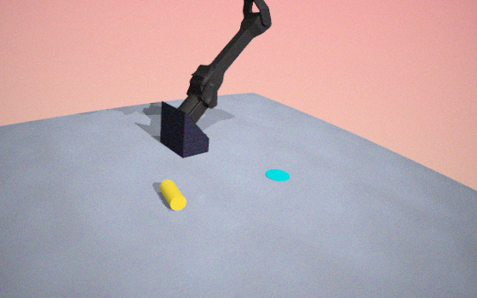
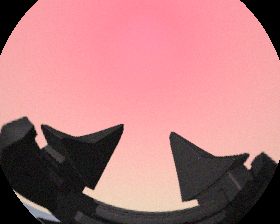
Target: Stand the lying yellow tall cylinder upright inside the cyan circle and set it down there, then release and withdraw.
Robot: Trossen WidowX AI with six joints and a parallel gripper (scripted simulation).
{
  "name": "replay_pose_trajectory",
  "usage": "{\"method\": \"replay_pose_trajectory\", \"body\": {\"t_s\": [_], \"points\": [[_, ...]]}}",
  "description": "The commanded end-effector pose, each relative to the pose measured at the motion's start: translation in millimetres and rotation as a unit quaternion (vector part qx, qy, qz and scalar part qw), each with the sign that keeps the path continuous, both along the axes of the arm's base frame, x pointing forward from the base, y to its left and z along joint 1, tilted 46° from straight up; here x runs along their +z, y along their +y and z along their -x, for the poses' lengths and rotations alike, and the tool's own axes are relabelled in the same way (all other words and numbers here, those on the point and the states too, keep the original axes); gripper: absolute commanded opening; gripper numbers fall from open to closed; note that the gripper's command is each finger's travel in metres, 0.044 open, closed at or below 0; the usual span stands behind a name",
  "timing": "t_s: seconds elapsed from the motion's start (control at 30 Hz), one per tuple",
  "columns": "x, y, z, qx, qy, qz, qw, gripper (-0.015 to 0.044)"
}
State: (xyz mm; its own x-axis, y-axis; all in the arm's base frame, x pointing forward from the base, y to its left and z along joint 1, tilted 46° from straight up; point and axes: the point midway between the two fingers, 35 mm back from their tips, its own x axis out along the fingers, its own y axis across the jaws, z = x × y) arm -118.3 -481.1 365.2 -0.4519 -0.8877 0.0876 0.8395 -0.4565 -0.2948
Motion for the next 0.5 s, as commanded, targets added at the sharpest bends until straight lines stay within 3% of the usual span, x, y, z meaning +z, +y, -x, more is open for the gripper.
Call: {"method": "replay_pose_trajectory", "body": {"t_s": [0.0,0.47], "points": [[-28,-18,-20,0.034,0.006,-0.053,0.998,0.0309],[-125,-46,-97,0.154,0.022,-0.223,0.962,0.0309]]}}
